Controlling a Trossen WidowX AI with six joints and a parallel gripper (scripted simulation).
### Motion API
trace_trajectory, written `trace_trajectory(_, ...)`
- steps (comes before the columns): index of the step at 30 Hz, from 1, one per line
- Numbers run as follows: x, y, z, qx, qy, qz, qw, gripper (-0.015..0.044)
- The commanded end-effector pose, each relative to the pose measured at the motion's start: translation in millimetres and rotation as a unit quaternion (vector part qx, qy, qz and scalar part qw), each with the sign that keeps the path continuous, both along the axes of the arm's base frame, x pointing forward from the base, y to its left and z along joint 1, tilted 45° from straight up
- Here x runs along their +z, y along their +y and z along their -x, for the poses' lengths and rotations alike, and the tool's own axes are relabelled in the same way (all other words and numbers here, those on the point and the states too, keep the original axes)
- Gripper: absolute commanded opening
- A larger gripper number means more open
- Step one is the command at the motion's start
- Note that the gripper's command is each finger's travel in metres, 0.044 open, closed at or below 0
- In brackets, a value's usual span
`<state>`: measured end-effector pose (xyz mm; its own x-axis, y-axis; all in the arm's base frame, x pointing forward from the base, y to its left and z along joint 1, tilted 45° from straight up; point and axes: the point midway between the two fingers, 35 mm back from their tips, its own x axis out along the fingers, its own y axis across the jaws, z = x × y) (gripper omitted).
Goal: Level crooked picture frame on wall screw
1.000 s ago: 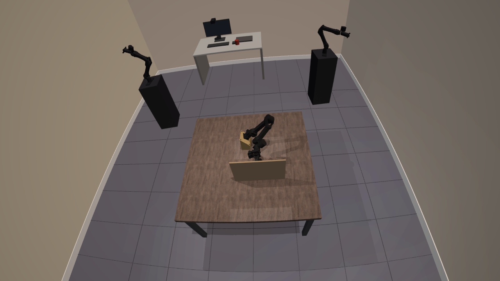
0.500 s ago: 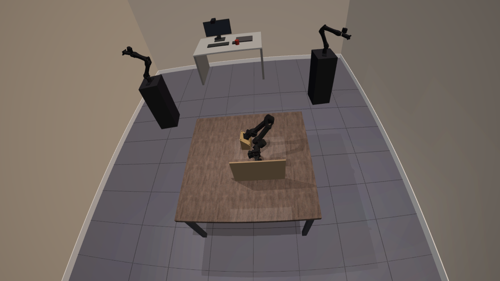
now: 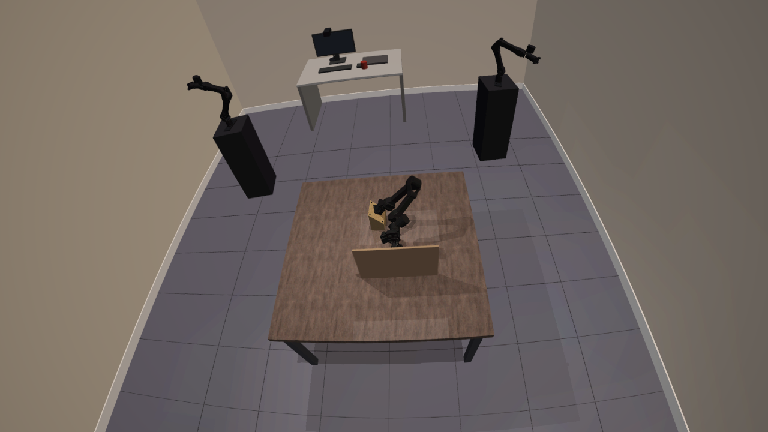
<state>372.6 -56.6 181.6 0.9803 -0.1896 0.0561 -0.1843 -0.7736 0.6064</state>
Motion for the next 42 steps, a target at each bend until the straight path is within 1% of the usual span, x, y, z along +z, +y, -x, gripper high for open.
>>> trace_trajectory(1, 0.0, 0.6, -0.3, 0.002, -0.001, -0.002, 1.0, 0.0056)
trace_trajectory(5, 0.0, 0.6, -0.3, 0.002, -0.001, -0.002, 1.0, 0.003)
trace_trajectory(6, 0.0, 0.6, -0.3, 0.002, -0.001, -0.002, 1.0, 0.0003)
trace_trajectory(7, 0.0, 0.6, -0.3, 0.002, -0.001, -0.002, 1.0, 0.0)
trace_trajectory(42, 4.6, -5.7, 1.3, 0.002, -0.001, -0.001, 1.0, 0.0)
